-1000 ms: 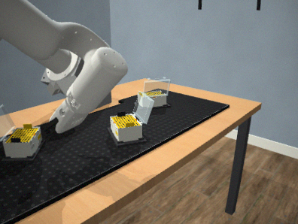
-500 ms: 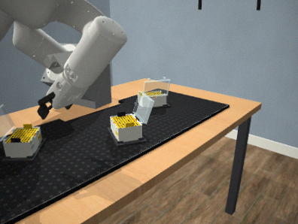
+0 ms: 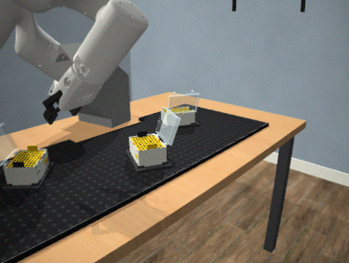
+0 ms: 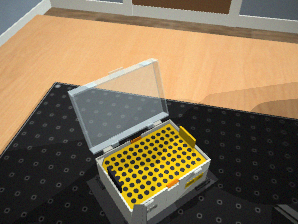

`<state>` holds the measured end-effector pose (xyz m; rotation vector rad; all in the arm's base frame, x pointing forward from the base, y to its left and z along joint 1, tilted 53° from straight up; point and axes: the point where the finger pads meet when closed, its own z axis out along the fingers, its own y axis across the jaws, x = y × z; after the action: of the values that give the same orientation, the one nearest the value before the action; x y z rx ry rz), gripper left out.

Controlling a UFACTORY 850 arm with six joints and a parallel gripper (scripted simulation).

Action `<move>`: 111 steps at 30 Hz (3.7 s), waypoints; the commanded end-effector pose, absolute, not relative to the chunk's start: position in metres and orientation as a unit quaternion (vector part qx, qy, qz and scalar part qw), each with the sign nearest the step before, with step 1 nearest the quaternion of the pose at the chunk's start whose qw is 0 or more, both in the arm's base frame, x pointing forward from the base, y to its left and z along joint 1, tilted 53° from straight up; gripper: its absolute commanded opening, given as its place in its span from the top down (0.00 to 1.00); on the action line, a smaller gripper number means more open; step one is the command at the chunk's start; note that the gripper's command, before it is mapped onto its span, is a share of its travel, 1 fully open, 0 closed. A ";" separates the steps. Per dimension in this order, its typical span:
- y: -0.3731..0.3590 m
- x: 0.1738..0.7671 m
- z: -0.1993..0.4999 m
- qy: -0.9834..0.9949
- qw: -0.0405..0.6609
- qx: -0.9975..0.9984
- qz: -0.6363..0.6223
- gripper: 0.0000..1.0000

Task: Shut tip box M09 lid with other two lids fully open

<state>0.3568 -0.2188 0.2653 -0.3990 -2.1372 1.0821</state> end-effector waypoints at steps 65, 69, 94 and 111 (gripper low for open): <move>-0.270 0.187 0.341 -0.876 0.252 -0.118 0.394 1.00; -0.272 0.173 0.344 -0.881 0.241 -0.070 0.402 1.00; -0.285 0.100 0.360 -0.850 0.142 0.279 0.423 1.00; -0.285 0.100 0.360 -0.849 0.140 0.286 0.422 1.00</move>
<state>0.0997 -0.2847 0.3597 0.8225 -2.4490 1.2226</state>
